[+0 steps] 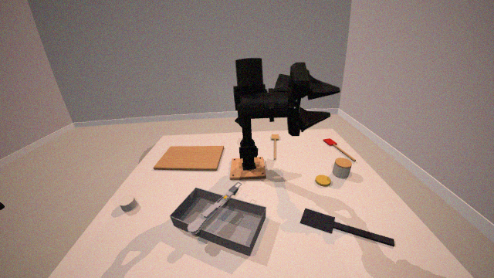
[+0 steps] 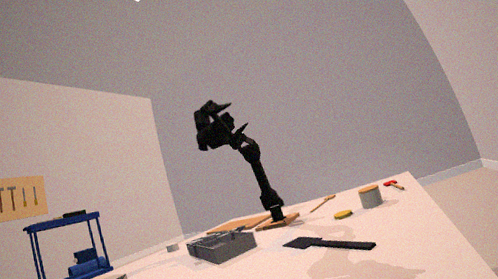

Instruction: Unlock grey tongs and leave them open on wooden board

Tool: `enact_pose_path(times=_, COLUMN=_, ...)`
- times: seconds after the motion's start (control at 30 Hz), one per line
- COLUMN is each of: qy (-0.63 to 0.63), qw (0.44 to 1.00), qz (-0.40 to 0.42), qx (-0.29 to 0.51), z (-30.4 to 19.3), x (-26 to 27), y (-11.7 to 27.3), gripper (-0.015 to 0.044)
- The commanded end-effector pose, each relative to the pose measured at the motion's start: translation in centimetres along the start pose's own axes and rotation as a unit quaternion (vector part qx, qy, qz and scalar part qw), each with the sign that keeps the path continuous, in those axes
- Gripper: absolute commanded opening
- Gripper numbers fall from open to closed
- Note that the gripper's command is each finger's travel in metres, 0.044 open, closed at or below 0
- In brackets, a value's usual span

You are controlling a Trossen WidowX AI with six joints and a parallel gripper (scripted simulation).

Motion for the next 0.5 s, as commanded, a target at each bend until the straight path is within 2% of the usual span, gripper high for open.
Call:
enact_pose_path(times=0.0, qy=-0.002, qw=1.0, qz=-0.003, qx=0.003, z=-0.1, x=0.0, y=0.0, gripper=0.0374)
enact_pose_path(times=0.13, qy=-0.011, qw=0.998, qz=-0.035, qx=0.058, z=-2.1, x=0.4, y=0.1, gripper=0.0269)
enact_pose_path(times=0.17, qy=-0.014, qw=0.995, qz=-0.045, qx=0.083, z=-2.9, x=0.6, y=0.2, gripper=0.026)
enact_pose_path(times=0.33, qy=-0.034, qw=0.969, qz=-0.061, qx=0.237, z=-7.3, x=2.4, y=1.2, gripper=0.026)
enact_pose_path(times=0.47, qy=-0.04, qw=0.931, qz=-0.02, qx=0.363, z=-10.4, x=4.7, y=2.3, gripper=0.026)
Point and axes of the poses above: the point midway between the two fingers, 35 mm back from their tips, its own y axis back along the fingers, its own x axis across the jaws, z = x × y, the point moved 10 cm from there along y, back along the fingers, and after that the axes turned 7 degrees about -y, right-handed, at the moved point
